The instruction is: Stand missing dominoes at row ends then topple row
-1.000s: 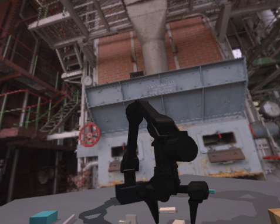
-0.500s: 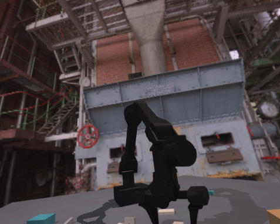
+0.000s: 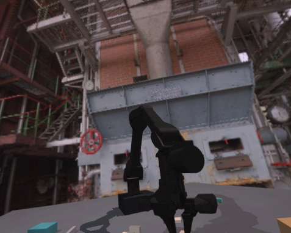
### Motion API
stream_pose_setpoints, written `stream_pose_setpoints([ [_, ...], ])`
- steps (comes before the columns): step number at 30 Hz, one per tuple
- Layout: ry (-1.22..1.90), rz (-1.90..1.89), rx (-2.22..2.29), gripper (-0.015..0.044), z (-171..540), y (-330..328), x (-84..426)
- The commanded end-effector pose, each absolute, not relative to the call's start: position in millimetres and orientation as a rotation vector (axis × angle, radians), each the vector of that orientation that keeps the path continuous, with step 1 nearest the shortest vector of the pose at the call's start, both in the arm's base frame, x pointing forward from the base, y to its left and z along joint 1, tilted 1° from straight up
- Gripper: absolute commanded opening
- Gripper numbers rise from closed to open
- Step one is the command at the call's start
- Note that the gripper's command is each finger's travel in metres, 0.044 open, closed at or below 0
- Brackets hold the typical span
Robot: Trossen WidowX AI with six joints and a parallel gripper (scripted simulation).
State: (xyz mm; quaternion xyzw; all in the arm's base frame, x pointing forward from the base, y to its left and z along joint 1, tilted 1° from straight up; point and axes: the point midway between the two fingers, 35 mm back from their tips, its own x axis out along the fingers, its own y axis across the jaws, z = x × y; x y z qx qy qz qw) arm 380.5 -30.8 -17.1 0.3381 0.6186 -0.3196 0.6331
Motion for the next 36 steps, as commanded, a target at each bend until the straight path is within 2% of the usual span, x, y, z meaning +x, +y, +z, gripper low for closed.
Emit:
stream_pose_setpoints([
  [1, 1.414, -0.73, 0.769, 0.0107, -17, -31, 381],
  [8, 1.413, -0.73, 0.769, 0.0107, -10, -32, 381],
  [22, 1.412, -0.729, 0.769, 0.0107, 137, -35, 387],
  [27, 1.415, -0.722, 0.762, 0.0107, 144, -33, 388],
  [36, 1.508, -0.365, 0.412, 0.0107, 149, 112, 407],
])
